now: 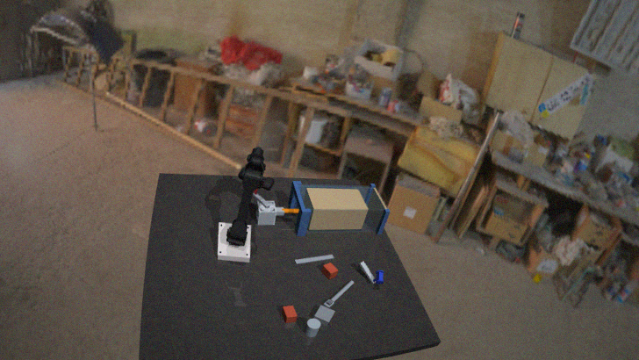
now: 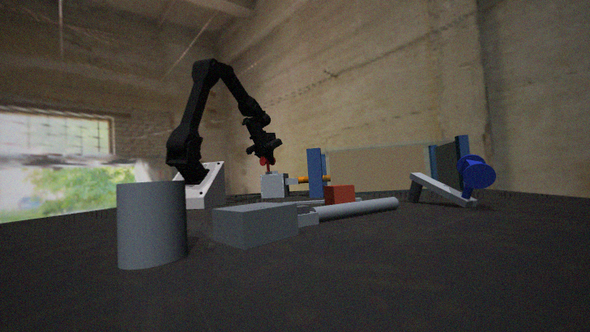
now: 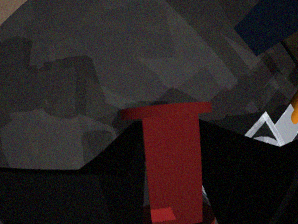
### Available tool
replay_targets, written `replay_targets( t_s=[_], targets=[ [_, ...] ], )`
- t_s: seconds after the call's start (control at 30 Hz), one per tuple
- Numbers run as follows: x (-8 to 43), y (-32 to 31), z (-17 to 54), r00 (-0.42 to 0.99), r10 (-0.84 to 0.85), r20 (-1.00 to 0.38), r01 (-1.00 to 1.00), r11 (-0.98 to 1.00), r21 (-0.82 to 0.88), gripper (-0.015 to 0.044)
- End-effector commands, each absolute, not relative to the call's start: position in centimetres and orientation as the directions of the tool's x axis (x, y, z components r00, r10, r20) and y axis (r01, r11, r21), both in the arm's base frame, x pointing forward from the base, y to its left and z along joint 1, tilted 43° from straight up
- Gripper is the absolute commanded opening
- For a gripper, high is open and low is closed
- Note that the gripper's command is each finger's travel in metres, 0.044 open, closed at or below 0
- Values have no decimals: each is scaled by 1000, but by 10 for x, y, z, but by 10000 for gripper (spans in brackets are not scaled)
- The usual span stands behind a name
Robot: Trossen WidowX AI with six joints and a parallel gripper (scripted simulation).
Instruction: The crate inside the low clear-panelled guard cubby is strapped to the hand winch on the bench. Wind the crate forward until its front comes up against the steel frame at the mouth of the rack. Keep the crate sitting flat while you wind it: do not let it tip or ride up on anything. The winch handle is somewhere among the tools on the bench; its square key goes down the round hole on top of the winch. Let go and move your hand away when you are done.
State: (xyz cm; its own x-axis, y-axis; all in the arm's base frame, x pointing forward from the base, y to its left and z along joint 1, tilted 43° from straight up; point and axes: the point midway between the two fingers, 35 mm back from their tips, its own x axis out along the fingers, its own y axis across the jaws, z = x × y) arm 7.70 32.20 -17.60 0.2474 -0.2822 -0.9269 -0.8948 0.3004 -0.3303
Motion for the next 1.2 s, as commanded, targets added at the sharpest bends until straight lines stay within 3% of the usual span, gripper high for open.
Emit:
replay_targets(
  t_s=[0.0, 1.17],
  targets=[
    [66, 311, -174, 231, -305, -924, -901, 291, -322, 0],
    [41, 278, -147, 229, -309, -923, -902, 290, -321, 0]
  ],
)
